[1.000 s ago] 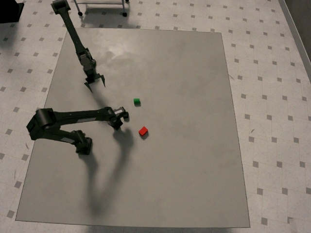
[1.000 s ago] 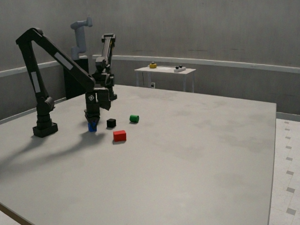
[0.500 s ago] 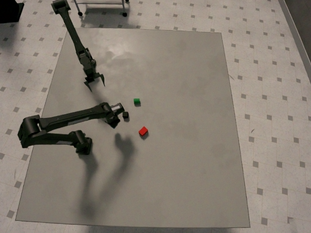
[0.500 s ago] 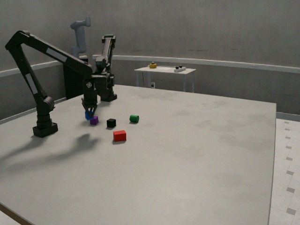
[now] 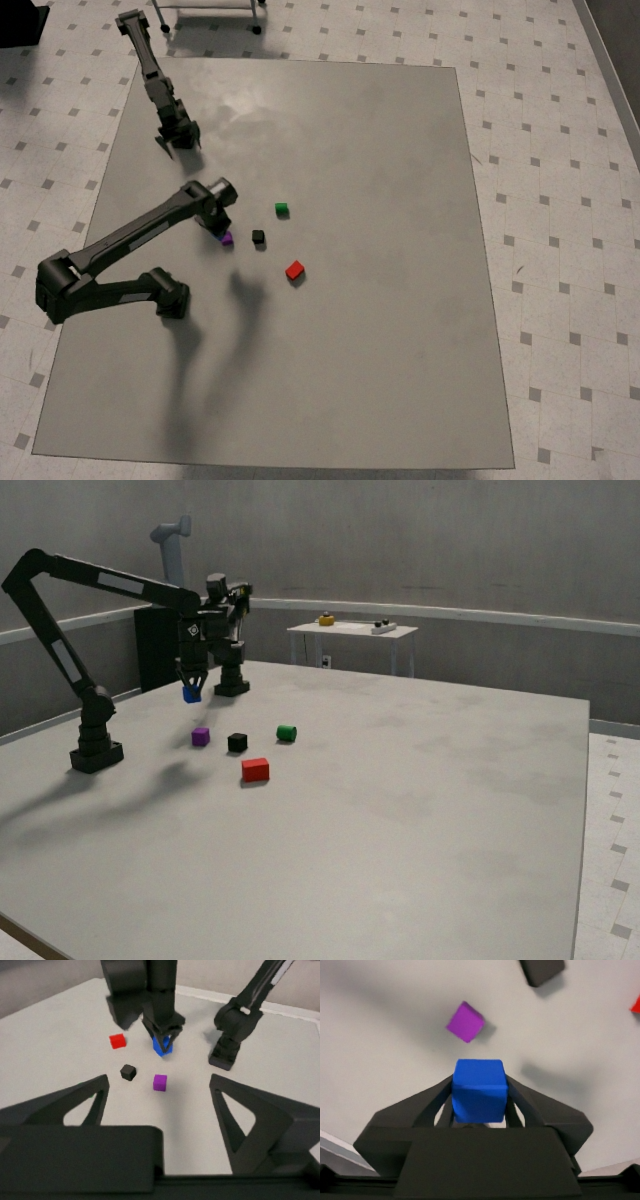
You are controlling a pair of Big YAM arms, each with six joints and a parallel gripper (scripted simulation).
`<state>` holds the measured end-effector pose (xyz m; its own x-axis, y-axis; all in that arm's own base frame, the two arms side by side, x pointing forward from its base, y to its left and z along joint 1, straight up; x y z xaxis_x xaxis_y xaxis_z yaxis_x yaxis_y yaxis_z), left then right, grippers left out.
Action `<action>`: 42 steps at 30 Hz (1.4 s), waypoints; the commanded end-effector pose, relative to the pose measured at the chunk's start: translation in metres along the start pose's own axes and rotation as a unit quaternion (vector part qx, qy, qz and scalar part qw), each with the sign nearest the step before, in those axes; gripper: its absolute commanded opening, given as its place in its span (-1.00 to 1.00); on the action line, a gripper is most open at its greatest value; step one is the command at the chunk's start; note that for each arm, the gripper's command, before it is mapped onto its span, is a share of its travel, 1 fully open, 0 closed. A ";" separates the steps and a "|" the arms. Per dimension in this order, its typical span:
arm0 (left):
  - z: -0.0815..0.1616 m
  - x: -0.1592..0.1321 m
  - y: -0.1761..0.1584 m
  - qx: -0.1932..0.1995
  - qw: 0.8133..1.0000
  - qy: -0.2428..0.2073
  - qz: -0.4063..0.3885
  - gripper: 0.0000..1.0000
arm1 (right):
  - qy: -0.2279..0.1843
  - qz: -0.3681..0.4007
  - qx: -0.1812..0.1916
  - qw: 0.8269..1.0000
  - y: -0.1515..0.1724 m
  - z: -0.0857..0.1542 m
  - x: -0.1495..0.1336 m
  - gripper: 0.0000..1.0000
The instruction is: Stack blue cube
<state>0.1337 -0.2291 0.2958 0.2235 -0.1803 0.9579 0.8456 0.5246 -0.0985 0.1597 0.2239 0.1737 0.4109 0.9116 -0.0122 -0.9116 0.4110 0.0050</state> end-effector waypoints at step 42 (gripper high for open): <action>0.023 0.016 -0.003 -0.002 1.000 0.001 0.001 1.00 | 0.008 -0.011 -0.002 1.000 0.016 -0.022 0.016 -0.30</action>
<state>0.1242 -0.2140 0.2987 0.2393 -0.2084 0.9483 0.8450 0.5257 -0.0977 0.1521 0.2460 0.1630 0.4258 0.9046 -0.0192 -0.9048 0.4259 0.0046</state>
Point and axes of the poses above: on each arm, the point where the finger pads meet when closed, its own z axis back along the fingers, its own y axis across the jaws, x = y × z, the point moved 5 cm from there along z, back along the fingers, and after that the axes turned 6 degrees about z, right-handed, at the moved point
